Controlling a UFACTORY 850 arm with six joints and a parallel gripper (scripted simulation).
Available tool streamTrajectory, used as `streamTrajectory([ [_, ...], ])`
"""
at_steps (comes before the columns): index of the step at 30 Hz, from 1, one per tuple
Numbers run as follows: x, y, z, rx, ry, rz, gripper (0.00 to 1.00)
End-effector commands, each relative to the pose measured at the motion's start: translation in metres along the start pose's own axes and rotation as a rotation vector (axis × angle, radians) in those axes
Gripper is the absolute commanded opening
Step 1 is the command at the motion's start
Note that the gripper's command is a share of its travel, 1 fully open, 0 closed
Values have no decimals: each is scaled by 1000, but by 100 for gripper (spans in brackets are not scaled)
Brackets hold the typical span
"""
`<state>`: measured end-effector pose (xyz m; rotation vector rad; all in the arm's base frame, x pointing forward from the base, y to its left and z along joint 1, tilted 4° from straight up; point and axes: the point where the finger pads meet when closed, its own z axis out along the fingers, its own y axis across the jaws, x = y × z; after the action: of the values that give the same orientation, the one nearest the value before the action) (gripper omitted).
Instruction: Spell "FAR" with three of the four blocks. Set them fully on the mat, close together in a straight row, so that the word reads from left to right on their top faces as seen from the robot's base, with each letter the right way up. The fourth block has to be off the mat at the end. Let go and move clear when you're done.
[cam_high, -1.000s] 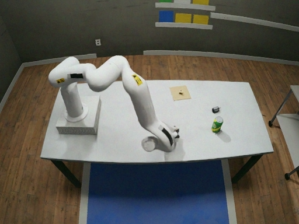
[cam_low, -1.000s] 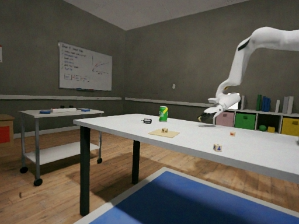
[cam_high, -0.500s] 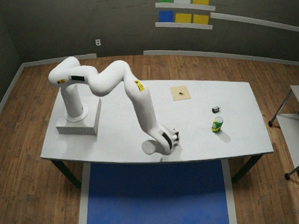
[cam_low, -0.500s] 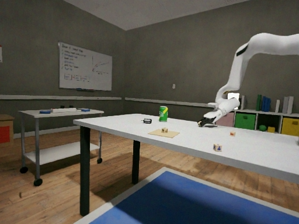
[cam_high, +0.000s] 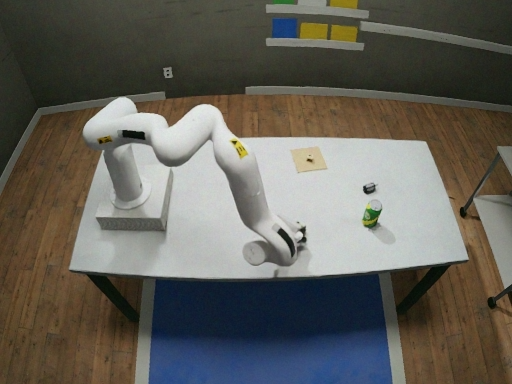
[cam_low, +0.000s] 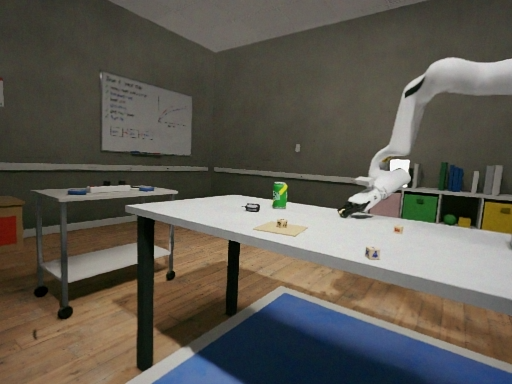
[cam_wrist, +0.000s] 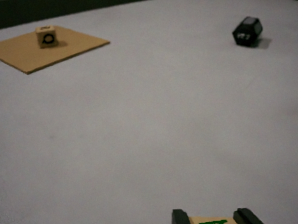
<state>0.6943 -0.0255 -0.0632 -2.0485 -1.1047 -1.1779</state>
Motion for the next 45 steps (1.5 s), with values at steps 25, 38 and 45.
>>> streamTrajectory([
  [25,1,1,0,-1,1,-2,27],
  [38,1,1,0,-1,1,-2,43],
  [45,1,1,0,-1,1,-2,43],
])
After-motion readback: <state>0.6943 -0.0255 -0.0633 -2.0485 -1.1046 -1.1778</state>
